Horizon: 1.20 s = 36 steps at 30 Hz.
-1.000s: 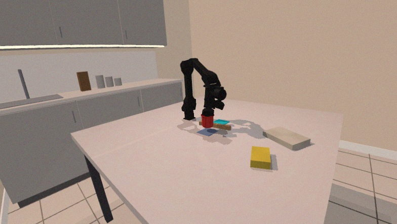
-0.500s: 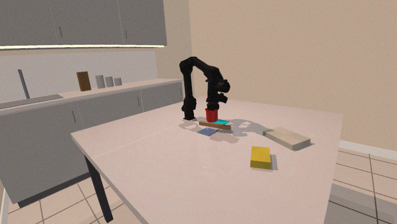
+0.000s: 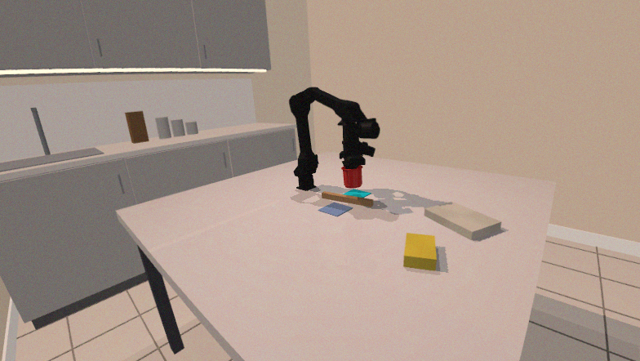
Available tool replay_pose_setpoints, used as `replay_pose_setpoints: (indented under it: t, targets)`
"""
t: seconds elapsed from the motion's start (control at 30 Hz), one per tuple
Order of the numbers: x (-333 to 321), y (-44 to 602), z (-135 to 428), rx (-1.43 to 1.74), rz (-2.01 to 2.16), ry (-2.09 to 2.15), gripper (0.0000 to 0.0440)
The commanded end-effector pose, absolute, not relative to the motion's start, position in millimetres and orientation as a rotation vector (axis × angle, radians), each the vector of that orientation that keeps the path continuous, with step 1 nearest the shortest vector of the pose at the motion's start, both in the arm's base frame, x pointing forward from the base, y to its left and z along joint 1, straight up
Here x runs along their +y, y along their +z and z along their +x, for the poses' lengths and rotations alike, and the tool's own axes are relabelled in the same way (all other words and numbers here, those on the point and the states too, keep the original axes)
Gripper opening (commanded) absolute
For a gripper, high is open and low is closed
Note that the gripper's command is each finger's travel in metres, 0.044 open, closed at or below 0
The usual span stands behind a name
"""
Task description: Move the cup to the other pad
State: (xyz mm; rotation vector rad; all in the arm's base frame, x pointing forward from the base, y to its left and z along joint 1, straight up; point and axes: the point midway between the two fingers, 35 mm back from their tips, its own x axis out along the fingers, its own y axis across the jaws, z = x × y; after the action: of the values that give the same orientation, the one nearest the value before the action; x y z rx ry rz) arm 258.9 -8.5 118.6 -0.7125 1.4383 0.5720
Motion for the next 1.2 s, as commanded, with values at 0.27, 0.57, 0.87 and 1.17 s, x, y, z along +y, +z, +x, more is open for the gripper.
replay_pose_setpoints:
  t: [0.27,0.57,0.87,1.17]
  targets:
    - [26.4,112.3,254.2,1.389,-0.757,0.616,0.0000]
    - [49.8,102.3,247.8,1.366,-0.779,0.640,0.0000]
    - [64.8,87.1,237.4,1.358,-0.792,0.648,0.0000]
    - [68.8,68.0,224.5,1.371,-0.792,0.634,0.0003]
